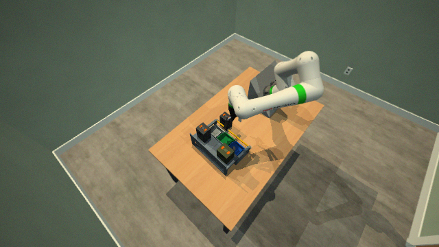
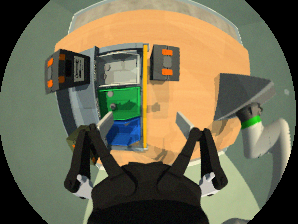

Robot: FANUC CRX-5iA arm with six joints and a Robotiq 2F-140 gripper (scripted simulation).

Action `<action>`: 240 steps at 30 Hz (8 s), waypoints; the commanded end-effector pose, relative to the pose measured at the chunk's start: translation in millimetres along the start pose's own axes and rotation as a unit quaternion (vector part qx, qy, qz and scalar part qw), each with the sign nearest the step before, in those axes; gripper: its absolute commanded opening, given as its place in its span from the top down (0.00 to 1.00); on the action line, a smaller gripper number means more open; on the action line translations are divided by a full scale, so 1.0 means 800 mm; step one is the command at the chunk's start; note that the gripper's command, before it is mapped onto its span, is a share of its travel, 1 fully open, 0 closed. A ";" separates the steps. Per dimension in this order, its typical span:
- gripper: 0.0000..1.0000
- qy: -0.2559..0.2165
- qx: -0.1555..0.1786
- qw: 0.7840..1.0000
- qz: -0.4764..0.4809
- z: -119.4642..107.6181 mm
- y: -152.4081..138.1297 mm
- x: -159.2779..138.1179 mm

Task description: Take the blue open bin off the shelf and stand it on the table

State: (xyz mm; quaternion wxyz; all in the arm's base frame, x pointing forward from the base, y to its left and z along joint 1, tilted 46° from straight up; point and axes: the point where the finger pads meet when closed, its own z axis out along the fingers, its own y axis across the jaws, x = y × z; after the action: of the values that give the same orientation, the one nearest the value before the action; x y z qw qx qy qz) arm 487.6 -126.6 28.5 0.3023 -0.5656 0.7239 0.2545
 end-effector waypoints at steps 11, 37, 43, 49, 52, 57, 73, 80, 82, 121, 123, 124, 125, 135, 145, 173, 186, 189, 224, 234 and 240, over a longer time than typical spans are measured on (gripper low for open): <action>0.00 0.001 0.000 1.000 0.000 0.007 -0.009 -0.013; 0.00 0.001 0.000 1.000 0.000 0.000 -0.002 0.000; 0.00 0.001 0.000 1.000 0.000 0.000 -0.002 0.000; 0.00 0.001 0.000 1.000 0.000 -0.001 0.000 0.002; 0.00 0.001 0.000 1.000 0.000 -0.001 0.000 0.002; 0.00 0.001 0.000 1.000 0.000 -0.001 0.000 0.002; 0.00 0.001 0.000 1.000 0.000 -0.002 0.001 0.003; 0.72 0.001 0.000 1.000 0.000 -0.002 0.001 0.003; 0.72 0.001 0.000 1.000 0.000 -0.002 0.001 0.003; 0.72 0.001 0.000 1.000 0.000 0.036 0.001 0.004; 0.72 0.001 0.000 1.000 0.000 0.036 0.001 0.004; 0.72 0.001 0.000 1.000 0.000 0.036 0.001 0.004; 0.72 0.001 0.000 1.000 0.000 0.036 0.001 0.004; 0.72 0.001 0.000 1.000 0.000 0.092 0.001 0.005; 0.72 0.001 0.000 1.000 0.000 0.092 0.001 0.005; 0.72 0.001 0.000 1.000 0.001 0.080 0.001 0.005; 0.72 0.001 0.000 1.000 0.001 0.078 0.001 0.005; 0.72 0.001 0.000 1.000 0.001 0.078 0.001 0.005; 0.72 0.001 0.000 1.000 0.001 0.089 0.001 0.005; 0.72 0.001 0.000 1.000 0.001 0.096 0.001 0.005; 0.72 0.001 0.000 1.000 0.001 0.101 0.001 0.005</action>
State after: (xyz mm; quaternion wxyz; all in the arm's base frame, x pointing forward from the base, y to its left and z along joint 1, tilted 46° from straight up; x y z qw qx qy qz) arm 498.0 -71.3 -29.9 0.3015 -0.5654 0.7244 0.2541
